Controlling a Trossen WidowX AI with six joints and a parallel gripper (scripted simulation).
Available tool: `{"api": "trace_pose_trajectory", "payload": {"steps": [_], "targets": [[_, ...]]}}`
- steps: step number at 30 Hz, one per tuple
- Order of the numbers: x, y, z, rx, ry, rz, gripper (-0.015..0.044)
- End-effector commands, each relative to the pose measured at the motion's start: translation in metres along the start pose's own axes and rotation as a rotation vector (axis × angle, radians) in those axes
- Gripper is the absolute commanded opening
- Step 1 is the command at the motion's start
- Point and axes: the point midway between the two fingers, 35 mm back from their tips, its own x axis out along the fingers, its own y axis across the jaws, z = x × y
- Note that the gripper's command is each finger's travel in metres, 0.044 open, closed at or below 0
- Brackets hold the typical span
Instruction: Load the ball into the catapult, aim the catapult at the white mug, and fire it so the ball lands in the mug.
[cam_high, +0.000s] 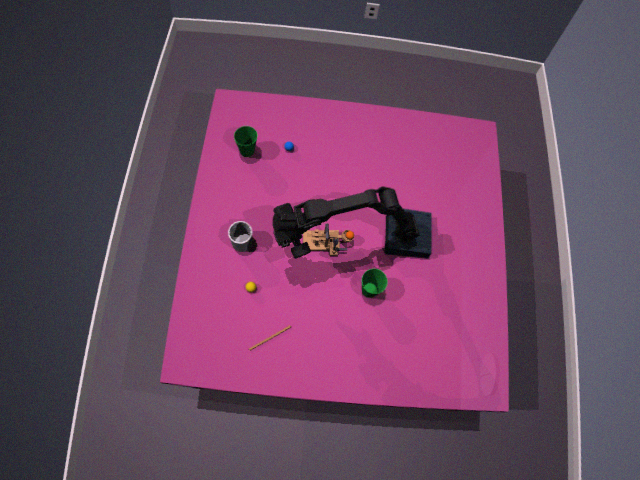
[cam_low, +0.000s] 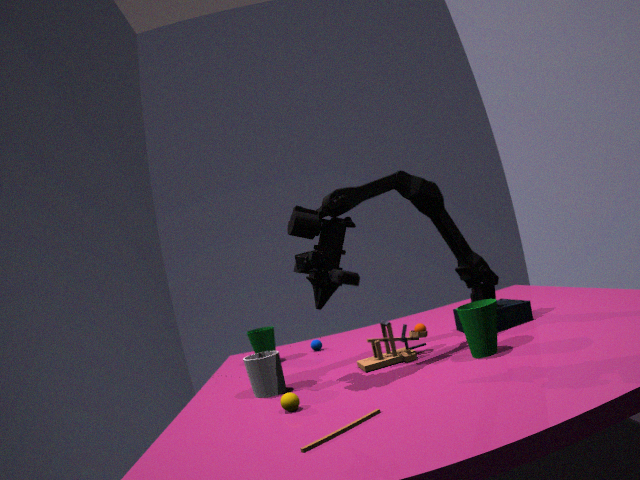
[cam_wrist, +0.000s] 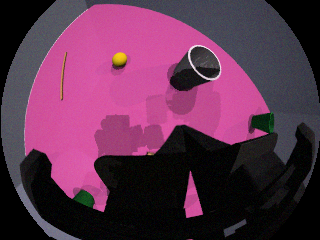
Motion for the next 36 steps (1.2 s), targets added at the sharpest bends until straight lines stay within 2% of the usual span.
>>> {"api": "trace_pose_trajectory", "payload": {"steps": [1,17,36], "targets": [[0.000,0.020,-0.019,-0.096,0.074,-0.001,0.0000],[0.001,0.083,-0.097,-0.514,0.374,-0.007,0.0000],[-0.023,0.115,-0.189,-1.056,0.723,-0.025,0.0000]]}}
